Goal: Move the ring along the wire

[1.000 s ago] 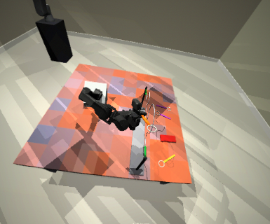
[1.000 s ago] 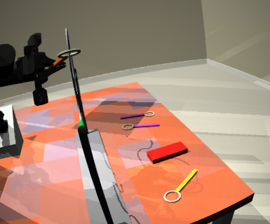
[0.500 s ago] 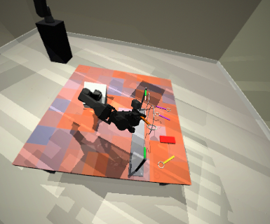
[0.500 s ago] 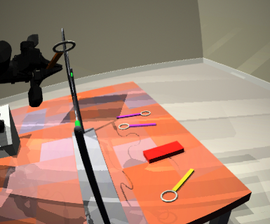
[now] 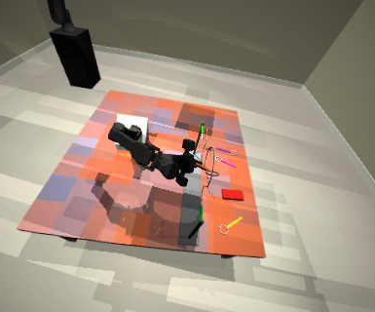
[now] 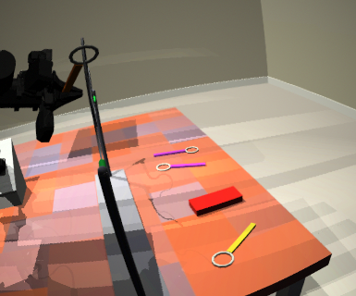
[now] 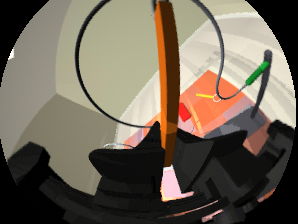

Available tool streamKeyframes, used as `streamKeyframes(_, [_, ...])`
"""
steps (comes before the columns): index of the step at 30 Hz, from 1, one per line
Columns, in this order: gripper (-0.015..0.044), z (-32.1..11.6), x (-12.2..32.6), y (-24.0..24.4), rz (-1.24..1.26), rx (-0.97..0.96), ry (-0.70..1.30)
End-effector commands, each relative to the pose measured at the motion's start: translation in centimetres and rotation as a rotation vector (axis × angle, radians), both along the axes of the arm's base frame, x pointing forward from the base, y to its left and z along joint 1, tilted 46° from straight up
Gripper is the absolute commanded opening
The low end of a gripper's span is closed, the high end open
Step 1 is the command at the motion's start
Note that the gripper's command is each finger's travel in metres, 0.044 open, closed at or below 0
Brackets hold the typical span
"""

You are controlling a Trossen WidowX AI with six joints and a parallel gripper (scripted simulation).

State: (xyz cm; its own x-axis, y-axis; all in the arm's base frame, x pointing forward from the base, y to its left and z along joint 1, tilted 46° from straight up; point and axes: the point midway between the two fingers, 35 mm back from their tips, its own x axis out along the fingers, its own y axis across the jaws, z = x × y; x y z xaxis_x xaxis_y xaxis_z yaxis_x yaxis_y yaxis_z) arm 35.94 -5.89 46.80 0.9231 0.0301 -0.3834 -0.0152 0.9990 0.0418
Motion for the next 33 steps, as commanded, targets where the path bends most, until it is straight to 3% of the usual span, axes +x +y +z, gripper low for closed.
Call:
streamKeyframes(1, [-0.0150, 0.1, 0.0, -0.1, -0.001, -0.061, -0.007])
streamKeyframes(33, [-0.0150, 0.3, 0.1, -1.4, -0.035, -0.465, -0.029])
